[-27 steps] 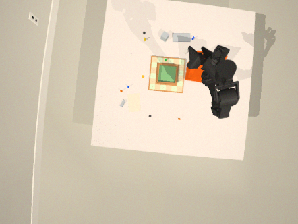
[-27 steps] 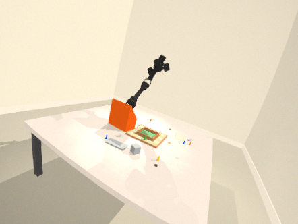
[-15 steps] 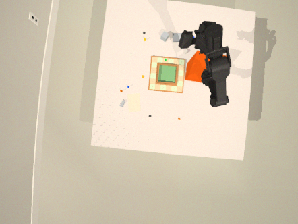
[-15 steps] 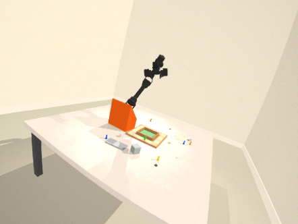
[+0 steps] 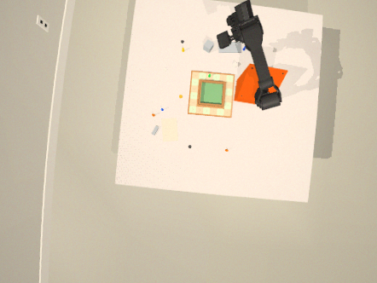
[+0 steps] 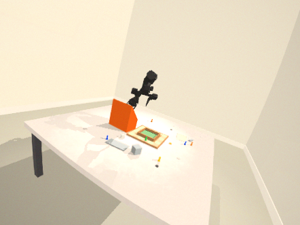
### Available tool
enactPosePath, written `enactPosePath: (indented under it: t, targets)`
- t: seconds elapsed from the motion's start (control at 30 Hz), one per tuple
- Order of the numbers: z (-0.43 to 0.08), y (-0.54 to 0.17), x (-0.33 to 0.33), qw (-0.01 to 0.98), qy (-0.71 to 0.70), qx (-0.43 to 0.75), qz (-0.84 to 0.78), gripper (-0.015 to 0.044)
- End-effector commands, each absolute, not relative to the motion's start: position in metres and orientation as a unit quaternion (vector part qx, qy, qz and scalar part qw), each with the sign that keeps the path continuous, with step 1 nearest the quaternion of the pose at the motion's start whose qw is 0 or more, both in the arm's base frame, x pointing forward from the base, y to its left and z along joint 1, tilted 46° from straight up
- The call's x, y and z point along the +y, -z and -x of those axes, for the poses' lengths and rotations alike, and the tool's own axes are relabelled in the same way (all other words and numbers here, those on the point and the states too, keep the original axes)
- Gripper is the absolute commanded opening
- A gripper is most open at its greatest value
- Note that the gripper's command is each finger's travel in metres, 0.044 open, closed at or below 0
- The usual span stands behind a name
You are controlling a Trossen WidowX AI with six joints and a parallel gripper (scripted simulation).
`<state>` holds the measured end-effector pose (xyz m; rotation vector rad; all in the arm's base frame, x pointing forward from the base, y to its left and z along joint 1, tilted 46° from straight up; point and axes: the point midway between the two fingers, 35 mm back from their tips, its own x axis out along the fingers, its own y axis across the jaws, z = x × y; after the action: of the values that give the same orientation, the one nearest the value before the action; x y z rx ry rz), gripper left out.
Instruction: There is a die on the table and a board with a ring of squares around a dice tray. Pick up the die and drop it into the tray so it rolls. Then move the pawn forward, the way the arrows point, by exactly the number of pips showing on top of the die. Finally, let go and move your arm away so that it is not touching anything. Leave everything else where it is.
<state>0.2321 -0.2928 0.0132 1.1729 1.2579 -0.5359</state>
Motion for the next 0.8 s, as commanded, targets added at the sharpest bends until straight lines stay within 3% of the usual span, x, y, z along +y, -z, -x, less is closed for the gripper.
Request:
enactPosePath:
  t: [0.0, 0.4, 0.77]
  targets:
    - [-0.223, 0.048, -0.258, 0.607, 0.159, 0.600, -0.496, 0.0275]
    - [-0.160, 0.160, -0.126, 0.563, -0.058, 0.682, -0.463, 0.0275]
    - [-0.151, 0.174, -0.121, 0.561, -0.066, 0.684, -0.462, 0.0275]
